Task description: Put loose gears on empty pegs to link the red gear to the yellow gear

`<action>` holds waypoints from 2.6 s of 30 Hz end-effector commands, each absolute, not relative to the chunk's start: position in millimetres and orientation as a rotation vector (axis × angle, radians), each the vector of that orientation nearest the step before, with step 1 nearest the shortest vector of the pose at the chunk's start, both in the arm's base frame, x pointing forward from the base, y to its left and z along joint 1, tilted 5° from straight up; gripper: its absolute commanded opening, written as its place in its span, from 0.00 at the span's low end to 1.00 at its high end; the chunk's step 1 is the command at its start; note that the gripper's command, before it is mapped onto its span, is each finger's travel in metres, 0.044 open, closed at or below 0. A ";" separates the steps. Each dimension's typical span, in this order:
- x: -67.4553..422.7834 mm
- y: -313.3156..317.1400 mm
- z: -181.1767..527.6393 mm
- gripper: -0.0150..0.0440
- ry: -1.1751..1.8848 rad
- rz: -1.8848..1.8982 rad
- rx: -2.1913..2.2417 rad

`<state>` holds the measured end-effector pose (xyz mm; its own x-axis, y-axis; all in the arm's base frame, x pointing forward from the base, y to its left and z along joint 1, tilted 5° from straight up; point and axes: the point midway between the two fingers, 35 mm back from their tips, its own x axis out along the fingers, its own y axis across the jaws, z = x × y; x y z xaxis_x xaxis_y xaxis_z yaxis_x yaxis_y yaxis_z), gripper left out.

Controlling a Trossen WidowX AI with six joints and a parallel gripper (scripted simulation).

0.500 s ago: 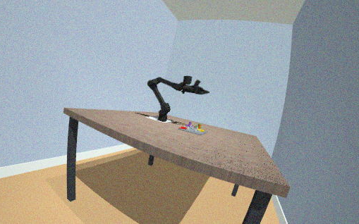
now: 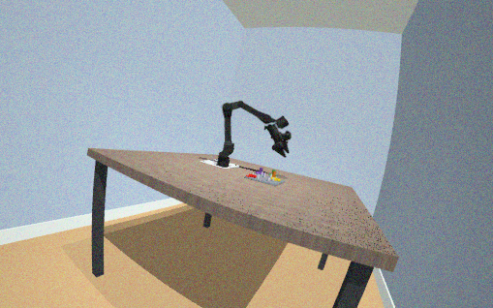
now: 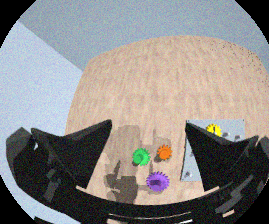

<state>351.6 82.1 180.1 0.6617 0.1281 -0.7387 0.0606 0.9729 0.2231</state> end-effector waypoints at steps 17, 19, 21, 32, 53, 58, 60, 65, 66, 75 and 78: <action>307.3 138.1 86.7 1.00 1.514 -0.249 0.156; 307.4 138.0 85.3 1.00 1.514 -0.249 0.156; 307.5 137.9 83.2 1.00 1.514 -0.249 0.156; 308.3 136.8 65.5 1.00 1.514 -0.249 0.156; 308.3 136.2 58.4 0.47 1.514 -0.249 0.156; 308.3 136.2 58.4 0.34 1.514 -0.249 0.156; 308.3 136.2 58.4 0.32 1.514 -0.249 0.156; 308.9 136.6 61.5 0.25 1.514 -0.249 0.156; 309.2 136.8 63.5 0.25 1.514 -0.249 0.156; 311.8 138.8 82.1 0.25 1.514 -0.249 0.156; 312.4 139.3 88.3 0.25 1.514 -0.249 0.156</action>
<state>309.5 138.1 80.4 0.0282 -0.0666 -0.9974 0.2543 0.9654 -0.0573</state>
